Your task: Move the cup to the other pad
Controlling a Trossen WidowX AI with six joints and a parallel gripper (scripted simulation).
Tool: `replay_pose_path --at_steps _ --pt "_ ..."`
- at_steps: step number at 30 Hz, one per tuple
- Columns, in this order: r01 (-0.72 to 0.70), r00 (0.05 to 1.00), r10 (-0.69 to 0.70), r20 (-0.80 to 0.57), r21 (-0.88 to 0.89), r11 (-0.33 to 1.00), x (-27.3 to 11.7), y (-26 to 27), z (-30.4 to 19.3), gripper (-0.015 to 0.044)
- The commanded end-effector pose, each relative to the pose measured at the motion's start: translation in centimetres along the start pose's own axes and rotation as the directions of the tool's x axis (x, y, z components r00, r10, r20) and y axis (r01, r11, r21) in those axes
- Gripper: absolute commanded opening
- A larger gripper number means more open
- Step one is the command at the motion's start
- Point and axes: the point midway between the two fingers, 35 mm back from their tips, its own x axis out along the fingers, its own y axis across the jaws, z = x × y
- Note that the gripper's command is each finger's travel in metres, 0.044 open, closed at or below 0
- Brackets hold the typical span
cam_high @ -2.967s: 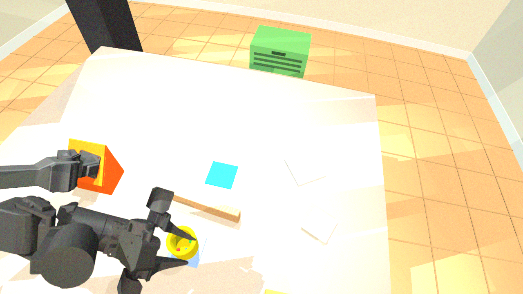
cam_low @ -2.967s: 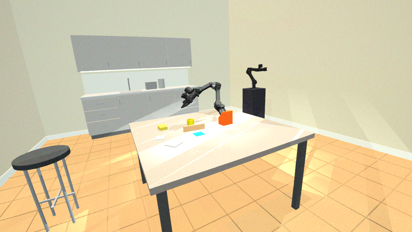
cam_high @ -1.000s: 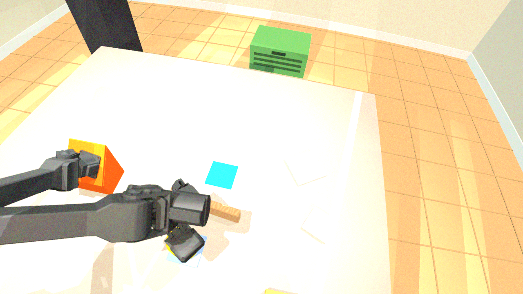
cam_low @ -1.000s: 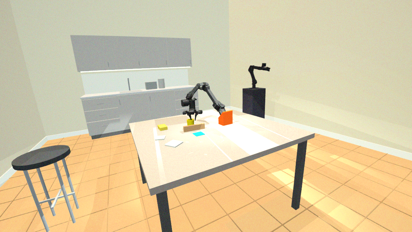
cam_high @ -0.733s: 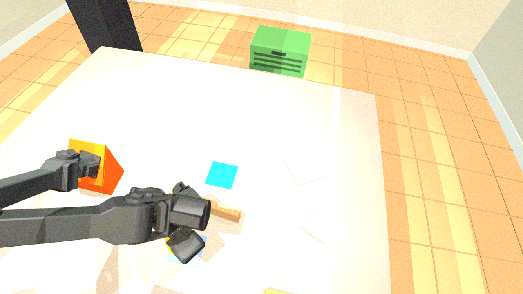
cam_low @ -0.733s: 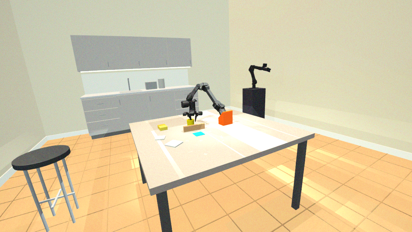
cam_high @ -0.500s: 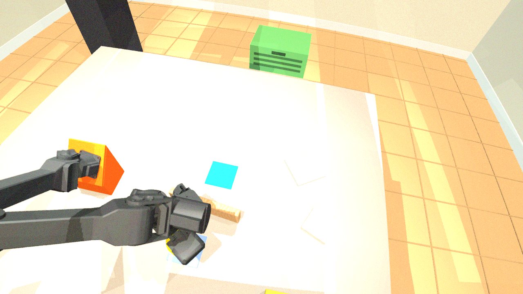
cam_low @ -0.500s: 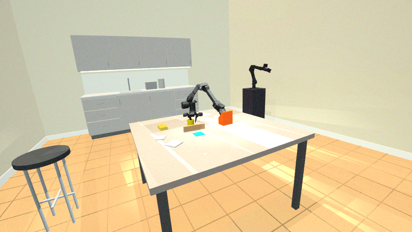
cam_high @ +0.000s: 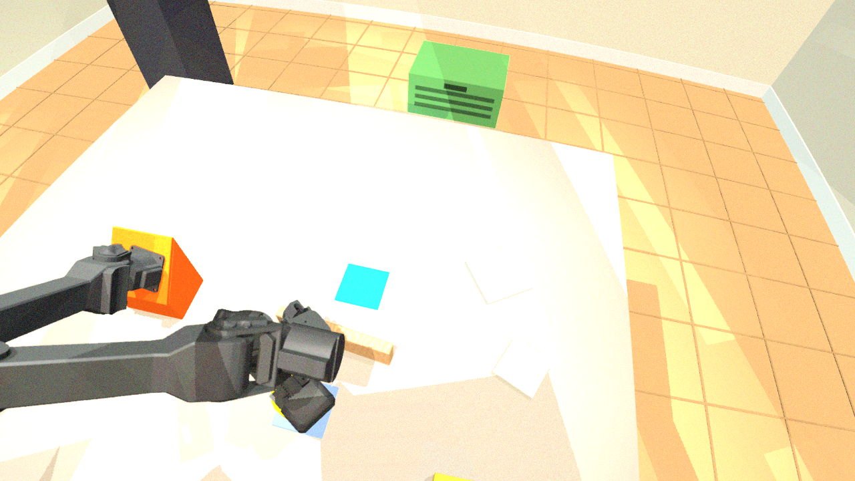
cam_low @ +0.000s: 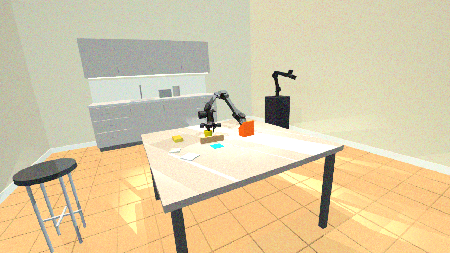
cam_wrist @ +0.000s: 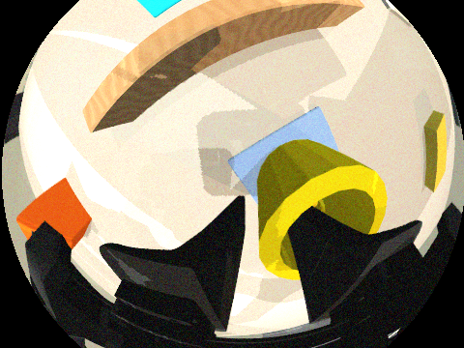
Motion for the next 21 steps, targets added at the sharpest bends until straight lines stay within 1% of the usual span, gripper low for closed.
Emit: replay_pose_path --at_steps 1,14,21 --pt "0.001 1.000 -0.001 0.000 0.000 1.000 0.0 0.0 0.0 0.0087" --pt "0.001 1.000 -0.001 0.000 0.000 1.000 0.0 0.0 0.0 0.0000" --pt "-0.001 1.000 0.001 0.002 -0.001 1.000 -1.6 -0.1 0.2 0.0000"
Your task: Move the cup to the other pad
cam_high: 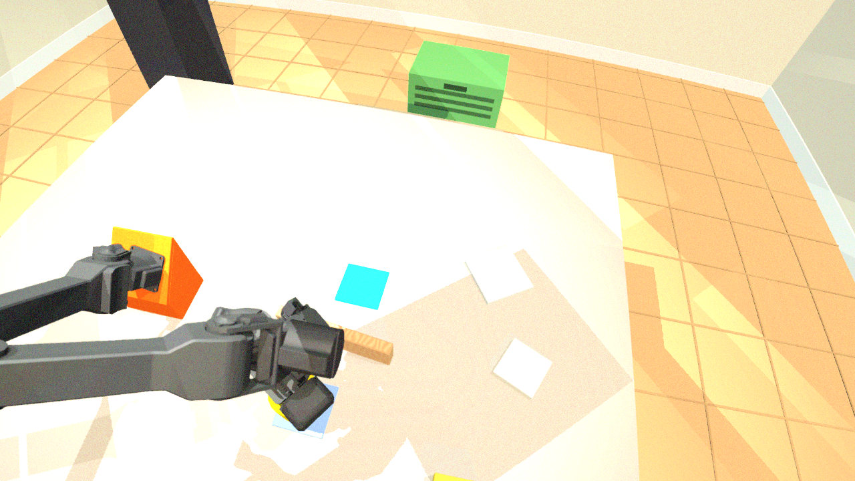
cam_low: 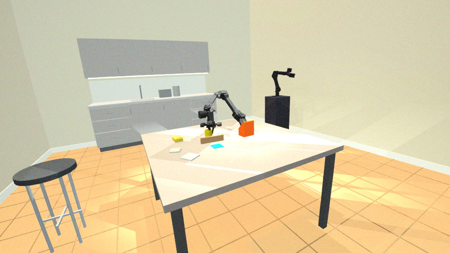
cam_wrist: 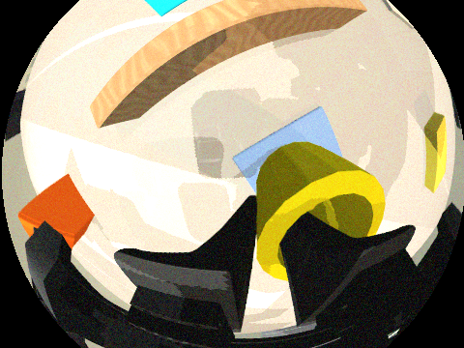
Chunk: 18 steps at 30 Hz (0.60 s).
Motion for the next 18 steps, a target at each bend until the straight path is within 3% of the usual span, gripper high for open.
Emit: replay_pose_path --at_steps 1,18 --pt "0.009 1.000 -0.009 0.008 0.007 1.000 -1.5 -0.3 0.2 0.0000" --pt "0.009 1.000 -0.009 0.003 0.001 1.000 -7.3 0.2 0.3 0.0000"
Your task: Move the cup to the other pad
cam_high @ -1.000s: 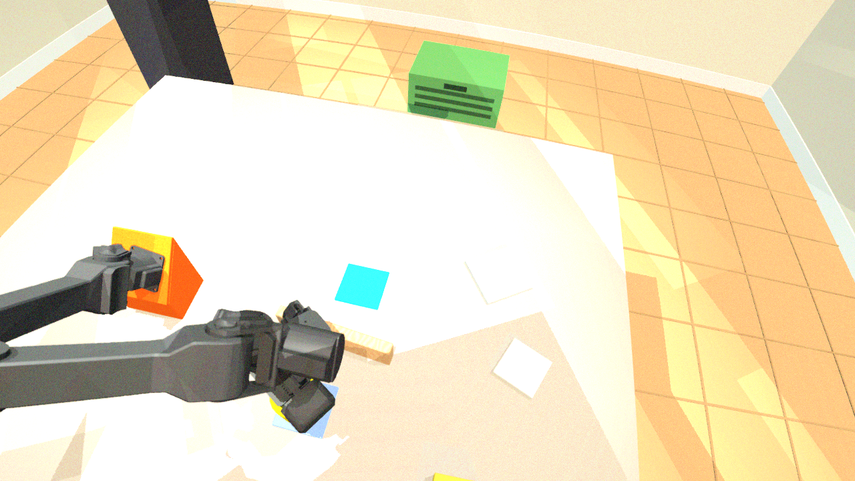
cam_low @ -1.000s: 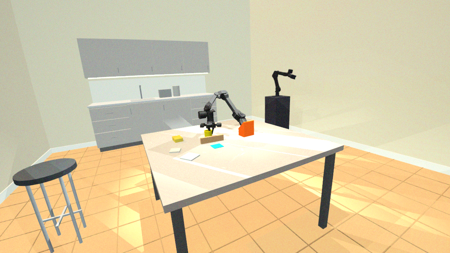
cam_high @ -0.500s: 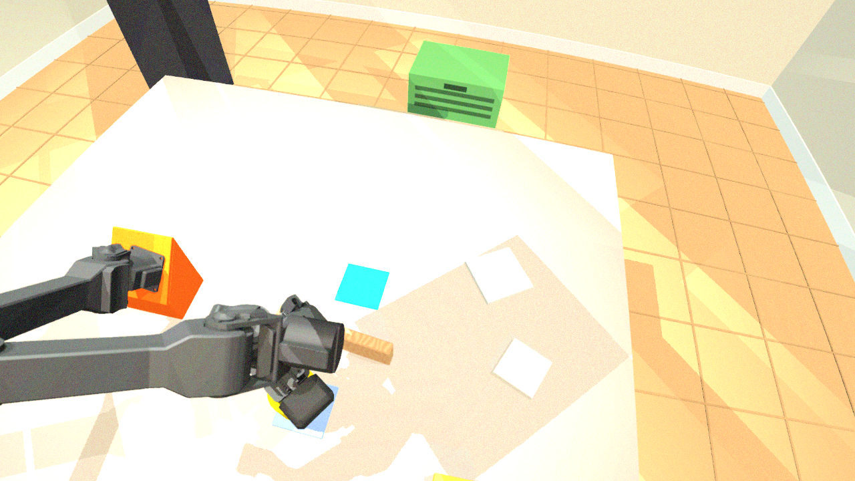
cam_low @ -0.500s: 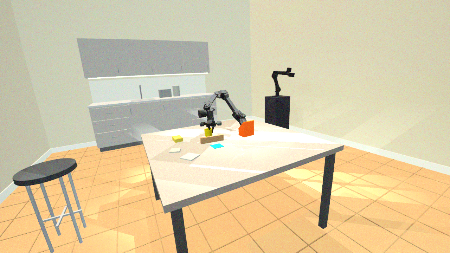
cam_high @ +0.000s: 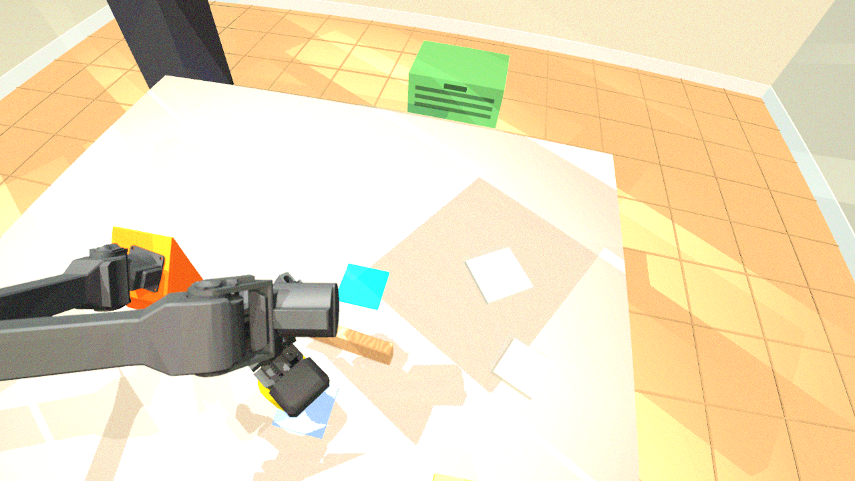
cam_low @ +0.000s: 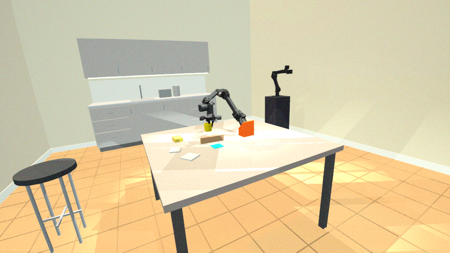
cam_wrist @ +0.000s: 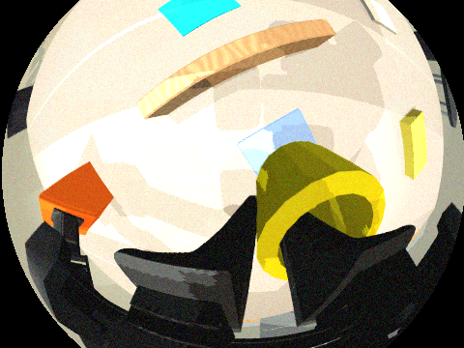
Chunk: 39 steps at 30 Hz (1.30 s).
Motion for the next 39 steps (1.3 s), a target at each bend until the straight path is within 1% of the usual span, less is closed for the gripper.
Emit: replay_pose_path --at_steps 1,23,39 --pt "0.004 1.000 -0.004 0.008 0.010 1.000 -1.2 0.0 0.0 0.0000" --pt "0.002 1.000 -0.002 0.000 0.001 1.000 -0.8 0.2 0.1 0.0000" --pt "0.003 1.000 -0.003 0.009 0.009 1.000 -0.9 1.8 4.0 0.0000"
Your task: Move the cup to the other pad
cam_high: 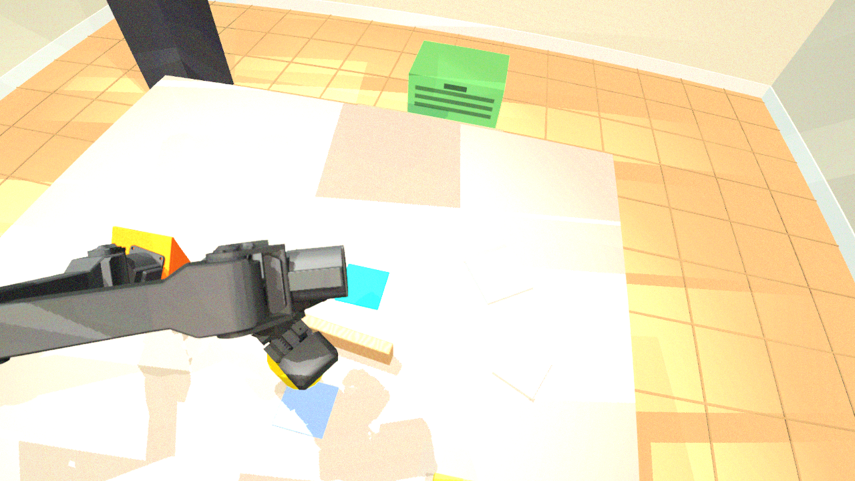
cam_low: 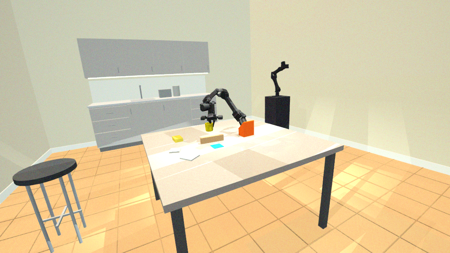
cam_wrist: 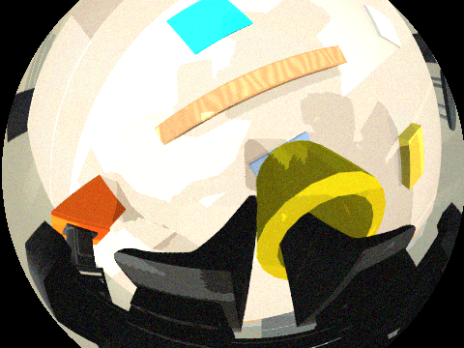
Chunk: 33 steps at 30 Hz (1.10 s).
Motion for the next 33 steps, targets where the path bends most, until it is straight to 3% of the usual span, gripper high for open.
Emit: replay_pose_path --at_steps 1,33 --pt "-0.001 1.000 0.001 0.006 0.004 1.000 -0.1 0.5 1.4 0.0000" --pt "-0.002 1.000 0.002 0.010 0.005 1.000 -0.2 3.8 8.6 0.0000"
